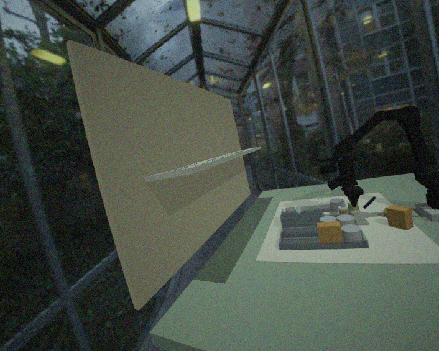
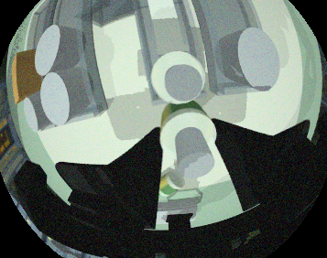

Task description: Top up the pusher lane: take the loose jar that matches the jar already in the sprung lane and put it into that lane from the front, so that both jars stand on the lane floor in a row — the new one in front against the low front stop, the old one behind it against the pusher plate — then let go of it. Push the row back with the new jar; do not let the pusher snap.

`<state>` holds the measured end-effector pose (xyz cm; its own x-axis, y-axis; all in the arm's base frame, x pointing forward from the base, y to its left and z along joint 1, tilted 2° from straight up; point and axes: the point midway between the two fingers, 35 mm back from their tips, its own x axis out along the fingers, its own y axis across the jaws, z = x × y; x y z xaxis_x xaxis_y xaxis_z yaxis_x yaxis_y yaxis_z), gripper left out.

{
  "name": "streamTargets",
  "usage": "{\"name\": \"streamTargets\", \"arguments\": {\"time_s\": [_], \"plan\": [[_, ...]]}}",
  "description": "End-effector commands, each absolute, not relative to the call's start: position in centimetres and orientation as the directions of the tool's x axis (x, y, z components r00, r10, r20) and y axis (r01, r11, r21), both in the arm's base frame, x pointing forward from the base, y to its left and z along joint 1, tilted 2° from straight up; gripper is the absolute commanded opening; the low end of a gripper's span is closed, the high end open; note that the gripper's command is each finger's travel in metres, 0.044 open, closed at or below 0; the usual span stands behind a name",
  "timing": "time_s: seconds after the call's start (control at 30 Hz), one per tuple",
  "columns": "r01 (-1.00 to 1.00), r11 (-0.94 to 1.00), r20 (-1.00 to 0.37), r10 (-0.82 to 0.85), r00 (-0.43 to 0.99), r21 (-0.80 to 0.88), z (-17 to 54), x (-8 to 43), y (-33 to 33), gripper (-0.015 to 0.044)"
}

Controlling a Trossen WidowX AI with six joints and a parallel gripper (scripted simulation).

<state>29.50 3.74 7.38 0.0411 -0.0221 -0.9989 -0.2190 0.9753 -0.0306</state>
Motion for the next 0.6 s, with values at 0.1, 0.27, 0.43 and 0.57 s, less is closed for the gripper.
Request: {"name": "streamTargets", "arguments": {"time_s": [0.1,0.27,0.43,0.57], "plan": [[-0.223,0.974,-0.998,-0.018,0.06,-0.031,7.75,30.36,3.93,0.0],[-0.223,0.974,-0.998,-0.018,0.06,-0.031,7.77,30.58,3.98,0.0],[-0.223,0.974,-0.998,-0.018,0.061,-0.031,7.8,30.8,4.03,0.0],[-0.223,0.974,-0.998,-0.018,0.061,-0.031,7.83,30.98,4.07,0.0]]}}
